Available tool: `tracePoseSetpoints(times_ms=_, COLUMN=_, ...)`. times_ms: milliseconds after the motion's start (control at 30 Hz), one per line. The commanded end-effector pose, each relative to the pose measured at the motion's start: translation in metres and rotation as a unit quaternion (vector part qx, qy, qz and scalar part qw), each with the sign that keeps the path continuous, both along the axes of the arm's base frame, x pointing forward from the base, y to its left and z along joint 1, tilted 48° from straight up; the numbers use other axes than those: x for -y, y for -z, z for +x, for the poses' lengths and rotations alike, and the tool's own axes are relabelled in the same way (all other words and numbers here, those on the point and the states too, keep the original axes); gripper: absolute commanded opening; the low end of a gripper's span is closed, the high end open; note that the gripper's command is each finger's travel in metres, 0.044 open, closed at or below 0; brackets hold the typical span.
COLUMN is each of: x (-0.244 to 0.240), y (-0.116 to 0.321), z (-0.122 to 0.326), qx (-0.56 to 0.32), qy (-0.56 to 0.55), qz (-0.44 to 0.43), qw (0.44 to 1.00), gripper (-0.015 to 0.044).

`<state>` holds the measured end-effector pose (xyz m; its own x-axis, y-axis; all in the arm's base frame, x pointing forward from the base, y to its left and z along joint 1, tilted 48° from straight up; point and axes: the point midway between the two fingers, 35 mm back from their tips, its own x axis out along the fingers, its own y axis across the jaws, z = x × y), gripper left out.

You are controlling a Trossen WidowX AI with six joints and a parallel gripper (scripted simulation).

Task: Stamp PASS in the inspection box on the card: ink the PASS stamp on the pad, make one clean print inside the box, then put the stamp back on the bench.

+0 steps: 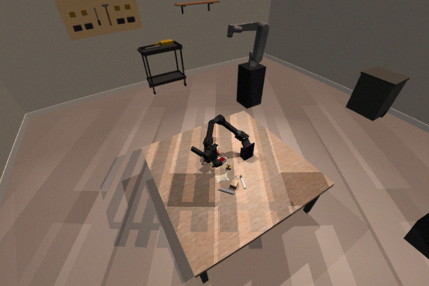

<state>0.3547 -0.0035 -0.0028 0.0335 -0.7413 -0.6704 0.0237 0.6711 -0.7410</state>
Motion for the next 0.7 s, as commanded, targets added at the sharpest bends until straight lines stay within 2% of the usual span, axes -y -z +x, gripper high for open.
tracePoseSetpoints(times_ms=0, x=-0.003, y=-0.002, z=0.000, qx=0.002, qy=0.001, qz=0.003, qw=1.000, gripper=0.0000)
tracePoseSetpoints(times_ms=200, x=-0.004, y=-0.005, z=-0.003, qx=0.002, qy=0.001, qz=0.003, qw=1.000, gripper=0.0000)
tracePoseSetpoints(times_ms=667, x=0.018, y=-0.033, z=-0.052, qx=0.000, qy=0.001, qz=0.002, qw=1.000, gripper=0.0000)
